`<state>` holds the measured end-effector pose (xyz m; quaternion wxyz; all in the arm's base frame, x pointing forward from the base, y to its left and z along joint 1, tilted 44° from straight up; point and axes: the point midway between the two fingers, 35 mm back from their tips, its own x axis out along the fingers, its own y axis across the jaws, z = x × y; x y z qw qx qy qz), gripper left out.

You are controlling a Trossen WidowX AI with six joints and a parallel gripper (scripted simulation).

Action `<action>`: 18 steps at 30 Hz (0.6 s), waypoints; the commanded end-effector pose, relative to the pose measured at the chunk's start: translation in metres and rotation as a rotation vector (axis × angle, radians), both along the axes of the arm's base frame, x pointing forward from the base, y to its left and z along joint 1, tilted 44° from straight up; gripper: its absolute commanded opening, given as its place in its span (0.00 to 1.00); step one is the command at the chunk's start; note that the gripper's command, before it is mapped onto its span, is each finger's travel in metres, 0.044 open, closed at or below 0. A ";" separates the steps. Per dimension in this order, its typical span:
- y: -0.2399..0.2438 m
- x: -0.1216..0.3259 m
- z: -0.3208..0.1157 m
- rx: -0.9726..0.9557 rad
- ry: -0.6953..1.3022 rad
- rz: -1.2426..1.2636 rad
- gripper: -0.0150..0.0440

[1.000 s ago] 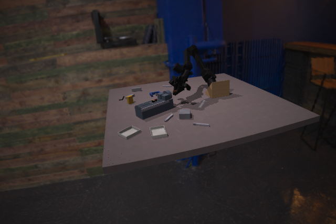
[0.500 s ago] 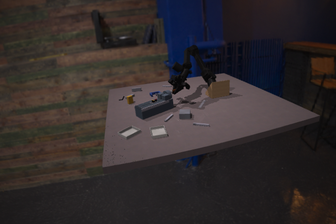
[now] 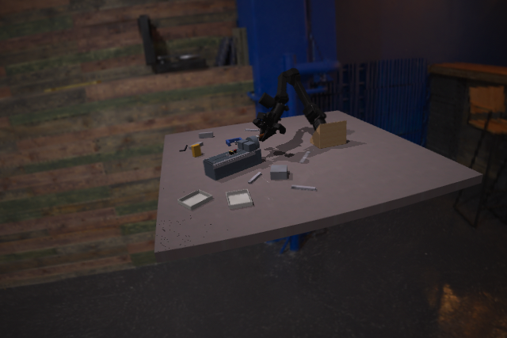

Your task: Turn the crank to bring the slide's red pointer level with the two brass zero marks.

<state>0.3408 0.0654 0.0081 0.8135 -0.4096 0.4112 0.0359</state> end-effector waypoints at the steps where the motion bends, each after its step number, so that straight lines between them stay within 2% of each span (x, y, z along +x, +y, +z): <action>1: -0.004 0.003 0.008 -0.004 -0.019 -0.010 0.25; 18: -0.008 0.005 0.012 -0.004 -0.019 -0.010 0.25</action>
